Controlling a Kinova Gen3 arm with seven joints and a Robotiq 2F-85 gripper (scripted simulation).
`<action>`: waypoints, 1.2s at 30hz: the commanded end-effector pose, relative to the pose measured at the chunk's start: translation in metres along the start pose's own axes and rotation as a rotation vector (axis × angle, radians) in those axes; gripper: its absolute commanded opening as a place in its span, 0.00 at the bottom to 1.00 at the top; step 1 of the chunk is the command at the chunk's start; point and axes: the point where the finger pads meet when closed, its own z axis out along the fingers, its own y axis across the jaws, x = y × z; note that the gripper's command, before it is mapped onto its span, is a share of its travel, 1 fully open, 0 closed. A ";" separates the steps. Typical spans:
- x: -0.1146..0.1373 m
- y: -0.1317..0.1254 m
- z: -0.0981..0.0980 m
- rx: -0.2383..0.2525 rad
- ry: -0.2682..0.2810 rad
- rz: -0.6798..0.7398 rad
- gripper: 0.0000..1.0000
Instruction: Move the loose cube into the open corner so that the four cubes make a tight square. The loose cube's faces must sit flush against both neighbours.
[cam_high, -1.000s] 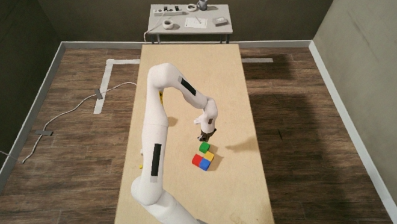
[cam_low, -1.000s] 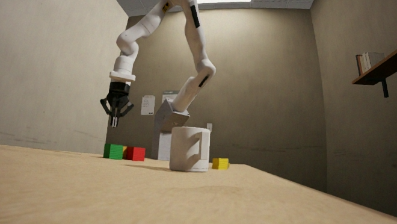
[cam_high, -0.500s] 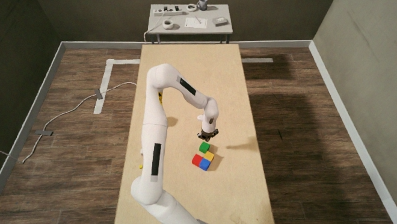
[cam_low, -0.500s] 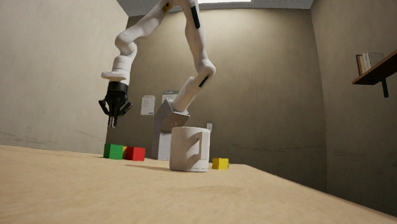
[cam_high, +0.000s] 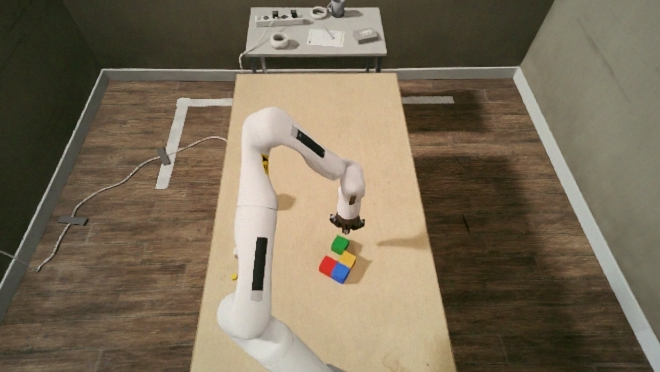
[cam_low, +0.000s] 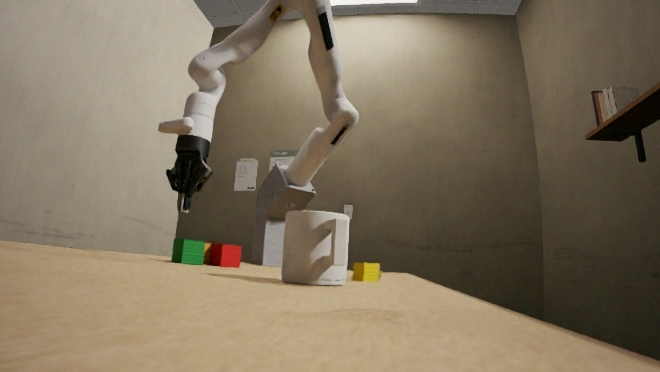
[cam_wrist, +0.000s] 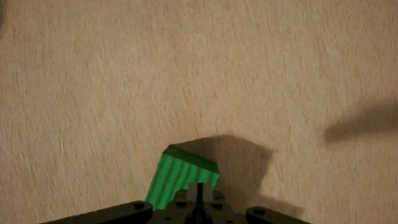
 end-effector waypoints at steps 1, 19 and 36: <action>0.001 -0.001 0.002 -0.002 -0.016 0.061 0.10; 0.010 0.003 0.002 -0.007 -0.015 0.643 0.10; 0.019 0.004 0.001 -0.009 -0.011 1.146 0.10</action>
